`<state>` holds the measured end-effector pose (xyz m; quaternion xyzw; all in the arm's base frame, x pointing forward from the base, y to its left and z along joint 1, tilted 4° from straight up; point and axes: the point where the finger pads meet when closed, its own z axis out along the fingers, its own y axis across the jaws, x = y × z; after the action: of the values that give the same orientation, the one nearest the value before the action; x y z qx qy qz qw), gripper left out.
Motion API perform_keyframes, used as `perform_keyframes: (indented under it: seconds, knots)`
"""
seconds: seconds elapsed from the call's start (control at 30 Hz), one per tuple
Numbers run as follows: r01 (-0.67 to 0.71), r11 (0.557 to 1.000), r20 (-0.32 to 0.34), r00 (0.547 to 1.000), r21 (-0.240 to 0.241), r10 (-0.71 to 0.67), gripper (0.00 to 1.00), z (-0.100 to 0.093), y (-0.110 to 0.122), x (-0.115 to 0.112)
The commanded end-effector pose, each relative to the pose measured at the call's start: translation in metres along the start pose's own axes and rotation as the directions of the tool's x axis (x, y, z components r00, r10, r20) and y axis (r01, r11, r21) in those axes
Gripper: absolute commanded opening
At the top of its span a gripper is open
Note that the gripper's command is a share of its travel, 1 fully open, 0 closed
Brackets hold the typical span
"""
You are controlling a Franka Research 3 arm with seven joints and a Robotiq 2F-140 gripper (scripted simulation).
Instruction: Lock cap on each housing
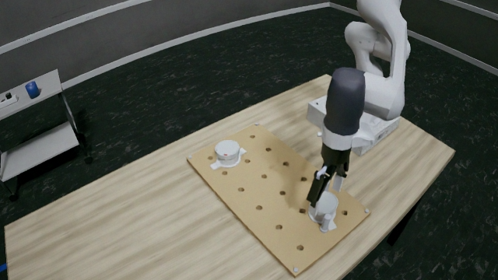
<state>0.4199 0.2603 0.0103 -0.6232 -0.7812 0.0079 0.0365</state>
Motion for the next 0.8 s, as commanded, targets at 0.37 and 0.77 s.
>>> perform_keyframes:
  seconds: [0.37,0.77]
  knots:
    - [0.006,1.0,-0.002,1.0,-0.005,-0.006,0.78,0.0079,0.0012,0.0009]
    - [0.006,1.0,-0.002,1.0,-0.005,-0.006,0.78,0.0091,0.0012,0.0009]
